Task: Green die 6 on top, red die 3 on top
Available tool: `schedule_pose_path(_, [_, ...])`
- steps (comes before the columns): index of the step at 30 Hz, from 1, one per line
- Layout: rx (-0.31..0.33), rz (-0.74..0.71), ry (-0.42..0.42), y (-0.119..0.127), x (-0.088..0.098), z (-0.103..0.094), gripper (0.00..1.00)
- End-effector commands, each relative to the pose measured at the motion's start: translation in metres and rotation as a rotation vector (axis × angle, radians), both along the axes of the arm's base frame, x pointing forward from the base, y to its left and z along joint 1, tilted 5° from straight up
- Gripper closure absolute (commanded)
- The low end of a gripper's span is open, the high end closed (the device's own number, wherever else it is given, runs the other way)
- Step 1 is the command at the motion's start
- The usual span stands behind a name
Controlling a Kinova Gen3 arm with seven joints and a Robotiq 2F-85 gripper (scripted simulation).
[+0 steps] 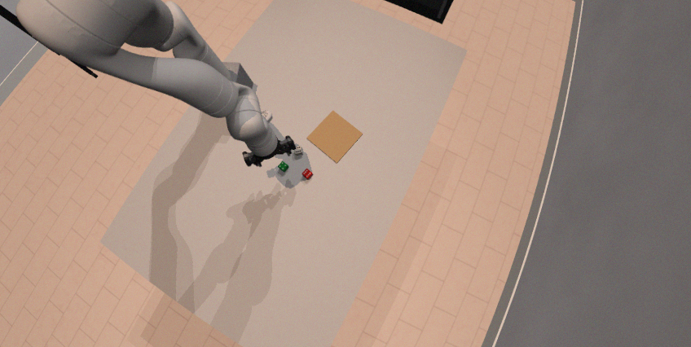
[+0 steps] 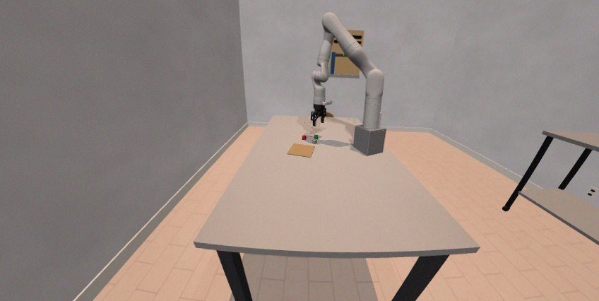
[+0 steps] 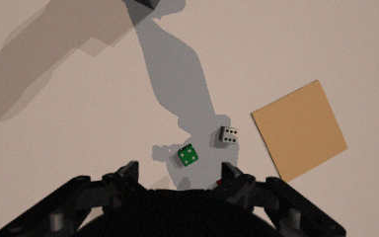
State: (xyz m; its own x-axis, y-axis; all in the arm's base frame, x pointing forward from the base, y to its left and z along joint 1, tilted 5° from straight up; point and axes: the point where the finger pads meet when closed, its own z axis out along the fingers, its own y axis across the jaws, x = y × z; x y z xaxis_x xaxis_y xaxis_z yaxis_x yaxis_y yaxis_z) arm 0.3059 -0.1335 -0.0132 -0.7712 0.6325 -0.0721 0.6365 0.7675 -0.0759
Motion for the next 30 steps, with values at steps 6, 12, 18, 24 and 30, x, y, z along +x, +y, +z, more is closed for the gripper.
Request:
schedule_pose_path(6, [0.006,0.248,0.014,0.0004,0.0023,-0.0049,0.00])
schedule_pose_path(12, [0.008,0.421,0.019,0.0024,0.0057,-0.0072,0.00])
schedule_pose_path(18, [0.008,0.492,0.020,0.0033,0.0072,-0.0081,0.00])
schedule_pose_path(24, [0.008,0.544,0.021,0.0040,0.0083,-0.0088,0.00])
schedule_pose_path(30, [0.008,0.552,0.021,0.0041,0.0085,-0.0089,0.00])
